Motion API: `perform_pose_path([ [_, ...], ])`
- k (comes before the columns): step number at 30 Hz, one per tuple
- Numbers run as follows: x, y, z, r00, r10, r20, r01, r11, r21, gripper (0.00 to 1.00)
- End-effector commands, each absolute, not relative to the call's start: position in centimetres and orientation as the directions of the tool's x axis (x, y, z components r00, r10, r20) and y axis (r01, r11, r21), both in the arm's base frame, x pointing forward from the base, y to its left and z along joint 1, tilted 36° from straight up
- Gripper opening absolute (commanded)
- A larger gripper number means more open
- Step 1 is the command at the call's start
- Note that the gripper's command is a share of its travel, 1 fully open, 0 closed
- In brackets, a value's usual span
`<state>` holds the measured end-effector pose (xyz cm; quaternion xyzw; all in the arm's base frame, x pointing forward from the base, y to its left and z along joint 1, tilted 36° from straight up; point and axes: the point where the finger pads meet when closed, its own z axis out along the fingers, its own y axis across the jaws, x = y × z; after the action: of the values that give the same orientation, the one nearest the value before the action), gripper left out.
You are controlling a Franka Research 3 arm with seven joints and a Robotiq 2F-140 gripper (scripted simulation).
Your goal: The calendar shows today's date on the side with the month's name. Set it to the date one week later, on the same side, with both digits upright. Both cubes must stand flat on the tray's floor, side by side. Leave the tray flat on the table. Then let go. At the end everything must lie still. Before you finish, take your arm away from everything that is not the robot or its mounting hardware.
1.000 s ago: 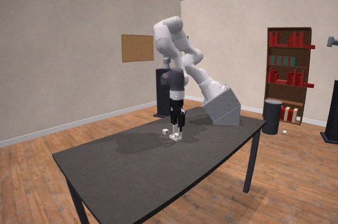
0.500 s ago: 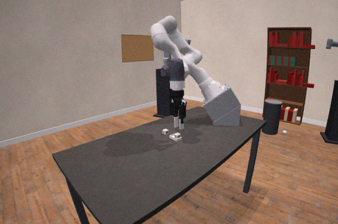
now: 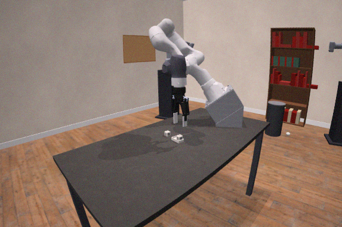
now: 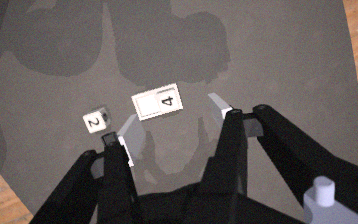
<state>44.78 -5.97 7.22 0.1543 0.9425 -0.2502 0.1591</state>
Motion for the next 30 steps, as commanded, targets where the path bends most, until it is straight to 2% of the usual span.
perform_pose_path([
  [1,44.24,-6.71,7.6,-0.902,0.21,-0.378,0.376,0.813,-0.445,1.0],
  [24,44.29,-6.63,7.55,-0.92,0.171,-0.354,0.33,0.826,-0.458,1.0],
  [30,44.13,-6.91,7.54,-0.966,0.016,-0.259,0.15,0.847,-0.509,1.0],
])
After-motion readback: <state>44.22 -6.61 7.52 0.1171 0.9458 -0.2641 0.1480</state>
